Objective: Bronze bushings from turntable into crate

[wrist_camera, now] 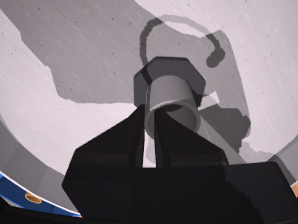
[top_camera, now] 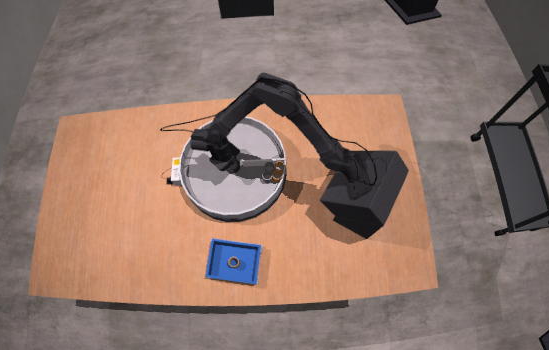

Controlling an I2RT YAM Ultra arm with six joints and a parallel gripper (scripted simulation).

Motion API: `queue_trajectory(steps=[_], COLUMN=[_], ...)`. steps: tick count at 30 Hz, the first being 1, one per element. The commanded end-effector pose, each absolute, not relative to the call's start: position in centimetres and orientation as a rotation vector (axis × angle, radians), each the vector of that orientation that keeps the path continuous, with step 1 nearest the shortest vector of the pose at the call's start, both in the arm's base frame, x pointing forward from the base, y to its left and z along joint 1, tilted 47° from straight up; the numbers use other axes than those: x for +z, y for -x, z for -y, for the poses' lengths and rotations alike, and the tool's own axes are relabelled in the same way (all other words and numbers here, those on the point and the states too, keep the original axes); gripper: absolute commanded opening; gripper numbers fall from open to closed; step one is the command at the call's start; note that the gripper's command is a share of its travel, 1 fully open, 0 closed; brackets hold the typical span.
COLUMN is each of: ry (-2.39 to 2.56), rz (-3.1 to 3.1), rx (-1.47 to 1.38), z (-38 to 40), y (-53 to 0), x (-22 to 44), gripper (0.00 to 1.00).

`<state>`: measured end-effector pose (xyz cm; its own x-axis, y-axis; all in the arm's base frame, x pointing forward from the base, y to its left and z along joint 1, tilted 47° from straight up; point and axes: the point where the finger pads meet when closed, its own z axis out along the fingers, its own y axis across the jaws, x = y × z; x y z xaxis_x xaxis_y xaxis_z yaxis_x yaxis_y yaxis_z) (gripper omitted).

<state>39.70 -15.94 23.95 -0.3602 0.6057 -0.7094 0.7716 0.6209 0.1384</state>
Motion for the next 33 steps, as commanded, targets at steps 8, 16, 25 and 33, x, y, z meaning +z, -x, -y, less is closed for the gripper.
queue_trajectory(steps=[8, 16, 25, 33], ry=[-1.050, -1.050, -1.050, -1.052], rz=[-2.047, -2.047, -2.046, -2.040], rx=[-0.257, -0.257, -0.257, -0.258], z=[15.62, 15.62, 15.67, 15.94], y=[-40.24, -40.24, -40.26, -40.38], x=[26.02, 26.02, 26.03, 25.96], gripper=[0.00, 0.00, 0.00, 0.00])
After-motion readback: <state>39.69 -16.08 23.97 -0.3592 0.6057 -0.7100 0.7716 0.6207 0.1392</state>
